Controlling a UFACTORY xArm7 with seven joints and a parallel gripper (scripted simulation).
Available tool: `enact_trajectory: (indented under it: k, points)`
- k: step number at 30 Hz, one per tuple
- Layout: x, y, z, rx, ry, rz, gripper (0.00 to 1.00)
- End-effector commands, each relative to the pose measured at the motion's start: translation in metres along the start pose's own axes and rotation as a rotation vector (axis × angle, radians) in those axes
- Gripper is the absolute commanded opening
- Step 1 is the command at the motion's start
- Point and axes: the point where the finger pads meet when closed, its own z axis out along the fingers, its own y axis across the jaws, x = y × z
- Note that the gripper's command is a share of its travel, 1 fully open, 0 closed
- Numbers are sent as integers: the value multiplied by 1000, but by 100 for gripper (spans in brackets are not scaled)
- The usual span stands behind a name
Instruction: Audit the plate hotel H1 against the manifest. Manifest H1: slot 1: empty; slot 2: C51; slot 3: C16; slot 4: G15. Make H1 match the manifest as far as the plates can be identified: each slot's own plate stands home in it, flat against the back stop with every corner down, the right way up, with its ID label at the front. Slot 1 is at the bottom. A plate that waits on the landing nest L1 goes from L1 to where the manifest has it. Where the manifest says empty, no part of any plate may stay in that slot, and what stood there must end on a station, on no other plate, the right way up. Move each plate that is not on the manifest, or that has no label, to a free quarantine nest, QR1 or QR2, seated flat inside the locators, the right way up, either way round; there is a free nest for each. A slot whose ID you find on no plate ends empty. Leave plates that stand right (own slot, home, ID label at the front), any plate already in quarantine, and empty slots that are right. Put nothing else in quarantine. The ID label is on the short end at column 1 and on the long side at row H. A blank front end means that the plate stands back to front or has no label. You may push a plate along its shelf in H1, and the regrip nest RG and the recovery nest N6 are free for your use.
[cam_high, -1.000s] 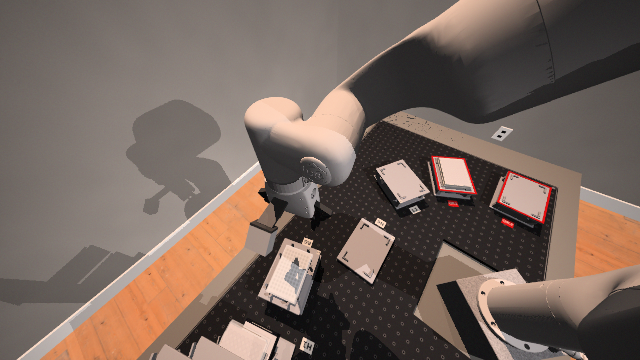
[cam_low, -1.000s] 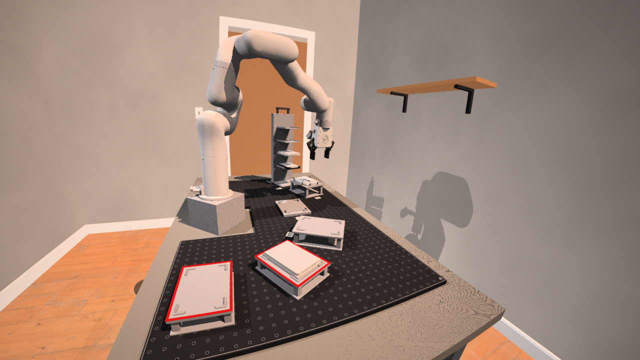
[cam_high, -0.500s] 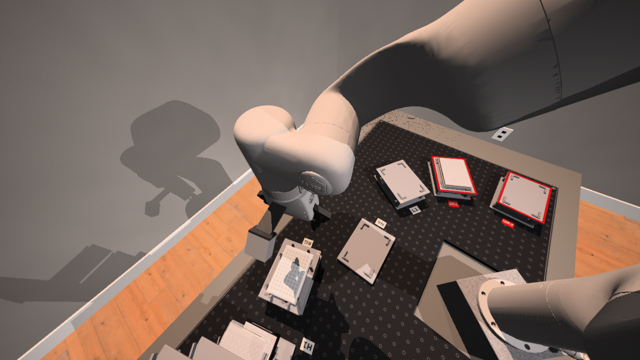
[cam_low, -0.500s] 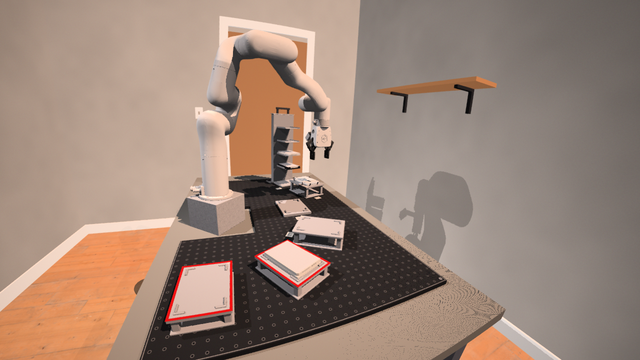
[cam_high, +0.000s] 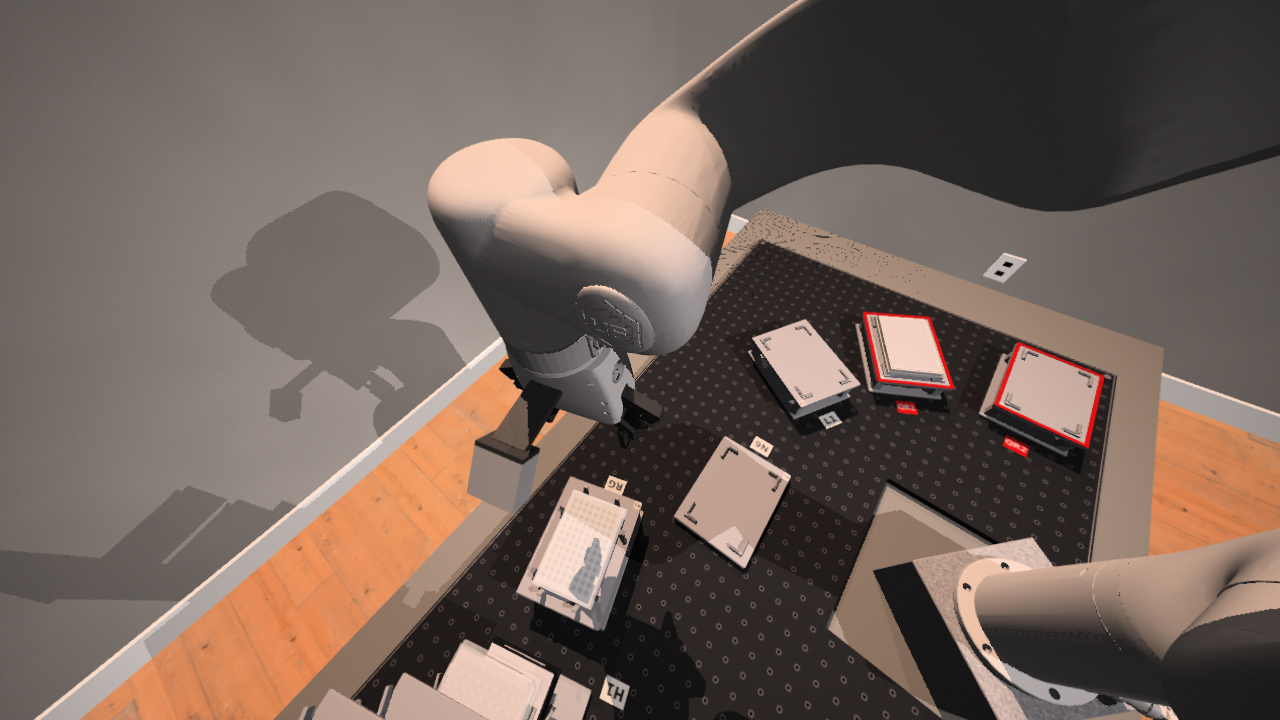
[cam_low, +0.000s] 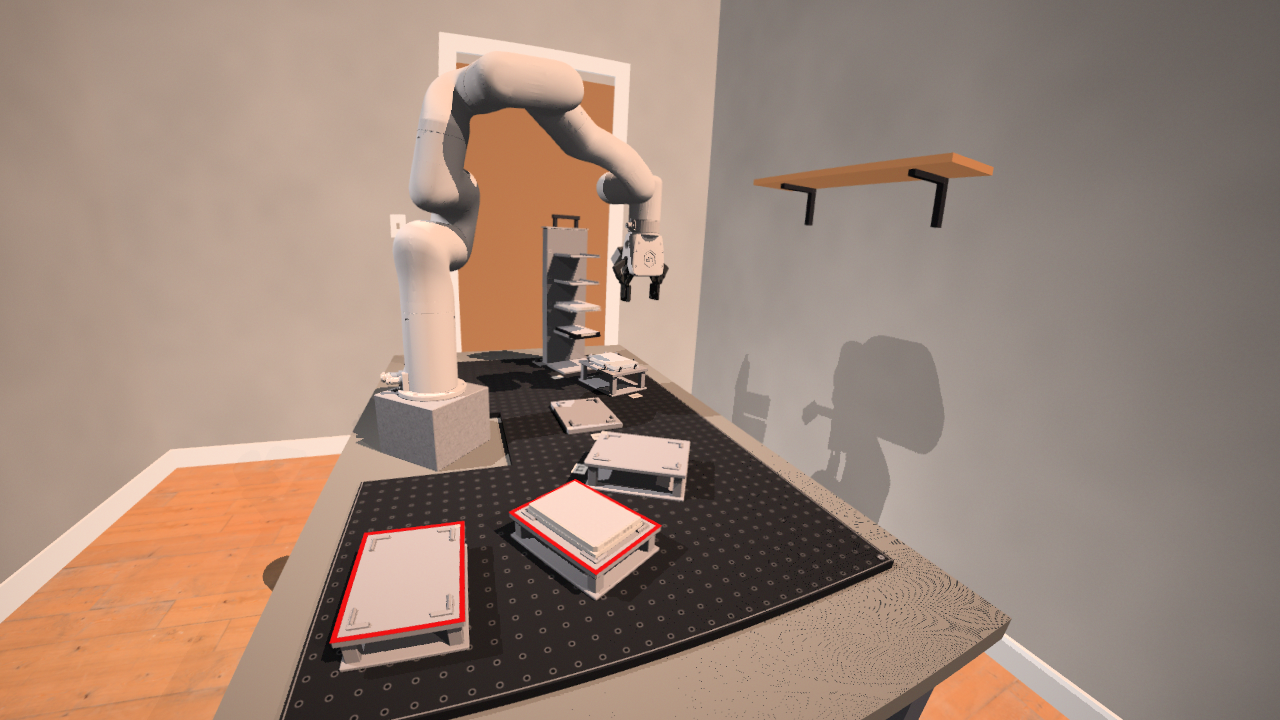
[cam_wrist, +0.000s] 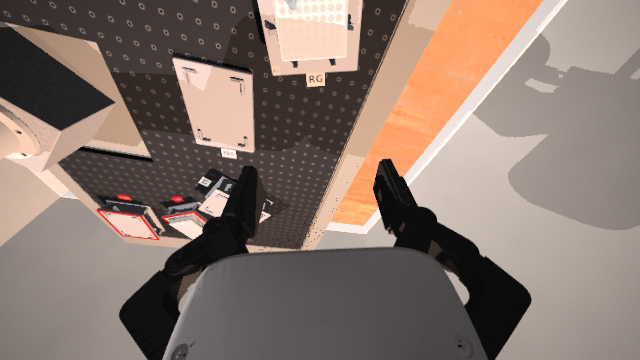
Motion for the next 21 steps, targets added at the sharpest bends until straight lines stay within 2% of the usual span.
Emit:
enact_trajectory:
  k: [1,5,16,21]
  points:
    - [0,1,-8,-4,0,0,100]
    - [0,1,-11,-4,0,0,100]
    - [42,-34,-11,-3,-1,-367,100]
    - [53,-44,-11,-3,-1,-467,100]
